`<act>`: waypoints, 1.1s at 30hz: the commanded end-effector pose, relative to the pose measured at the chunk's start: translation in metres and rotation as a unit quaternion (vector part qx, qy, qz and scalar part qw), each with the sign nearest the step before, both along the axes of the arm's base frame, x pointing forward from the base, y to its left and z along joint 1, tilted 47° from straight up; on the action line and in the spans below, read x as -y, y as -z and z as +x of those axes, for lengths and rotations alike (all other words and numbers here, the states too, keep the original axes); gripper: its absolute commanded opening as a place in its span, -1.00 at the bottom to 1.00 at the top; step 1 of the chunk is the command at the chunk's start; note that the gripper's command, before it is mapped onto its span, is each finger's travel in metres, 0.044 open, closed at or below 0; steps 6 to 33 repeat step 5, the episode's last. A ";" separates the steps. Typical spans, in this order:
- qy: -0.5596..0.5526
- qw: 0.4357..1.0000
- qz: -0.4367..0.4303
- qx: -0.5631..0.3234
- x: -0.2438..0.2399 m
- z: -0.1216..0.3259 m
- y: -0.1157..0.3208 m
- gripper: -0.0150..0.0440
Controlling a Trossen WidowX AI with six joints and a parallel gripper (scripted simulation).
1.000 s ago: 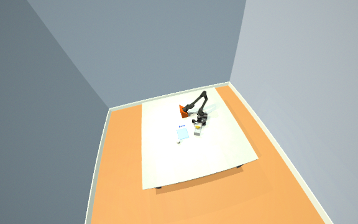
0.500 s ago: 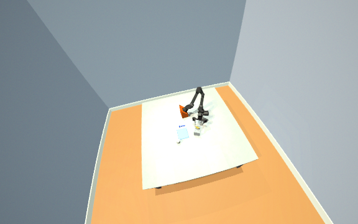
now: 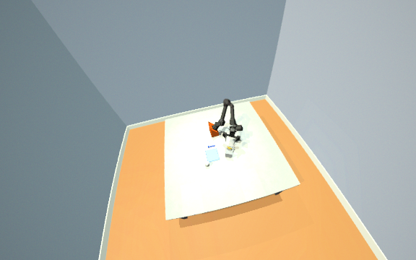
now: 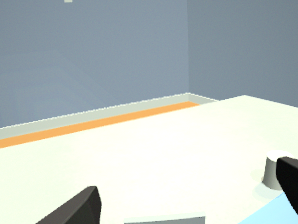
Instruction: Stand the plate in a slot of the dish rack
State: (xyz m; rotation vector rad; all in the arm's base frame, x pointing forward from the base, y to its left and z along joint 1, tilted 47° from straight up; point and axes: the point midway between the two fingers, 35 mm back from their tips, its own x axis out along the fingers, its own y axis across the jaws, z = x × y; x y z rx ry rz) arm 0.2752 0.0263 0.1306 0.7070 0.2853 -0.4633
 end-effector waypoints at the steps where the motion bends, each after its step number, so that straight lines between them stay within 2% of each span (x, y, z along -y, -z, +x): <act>1: -0.012 0.998 -0.036 -0.049 0.007 0.006 0.006 0.86; 5: -0.028 0.991 -0.071 -0.106 0.015 0.010 0.014 0.86; 33: -0.028 0.991 -0.071 -0.106 0.015 0.010 0.014 0.86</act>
